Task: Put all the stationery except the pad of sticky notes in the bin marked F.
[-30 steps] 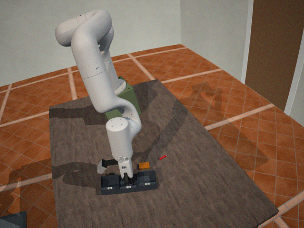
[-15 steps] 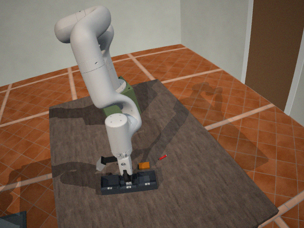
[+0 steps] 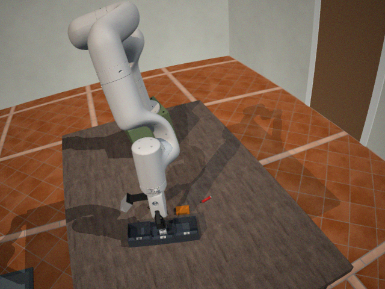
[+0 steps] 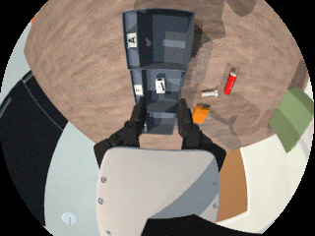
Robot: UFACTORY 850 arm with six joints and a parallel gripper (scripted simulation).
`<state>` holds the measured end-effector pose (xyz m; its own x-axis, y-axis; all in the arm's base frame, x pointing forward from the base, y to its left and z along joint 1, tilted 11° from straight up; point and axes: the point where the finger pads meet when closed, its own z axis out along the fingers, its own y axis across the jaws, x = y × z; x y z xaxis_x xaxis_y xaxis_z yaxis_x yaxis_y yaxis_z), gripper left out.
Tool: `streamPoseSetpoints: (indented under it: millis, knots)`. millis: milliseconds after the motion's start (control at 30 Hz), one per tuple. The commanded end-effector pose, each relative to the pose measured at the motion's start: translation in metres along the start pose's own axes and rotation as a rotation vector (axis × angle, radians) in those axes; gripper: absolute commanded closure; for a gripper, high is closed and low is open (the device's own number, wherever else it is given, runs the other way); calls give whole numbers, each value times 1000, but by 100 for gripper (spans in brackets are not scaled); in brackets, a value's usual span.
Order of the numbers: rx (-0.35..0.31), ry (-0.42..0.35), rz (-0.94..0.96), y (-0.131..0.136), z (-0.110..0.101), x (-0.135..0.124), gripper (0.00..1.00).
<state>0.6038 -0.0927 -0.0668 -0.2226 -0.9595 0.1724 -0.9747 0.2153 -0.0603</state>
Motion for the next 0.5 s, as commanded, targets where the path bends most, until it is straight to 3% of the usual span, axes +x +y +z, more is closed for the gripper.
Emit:
streamPoseSetpoints:
  millis: [0,467]
  knots:
    - [3,-1,0,-1,-8,0,0]
    - [3,-1,0,-1,-64,0,0]
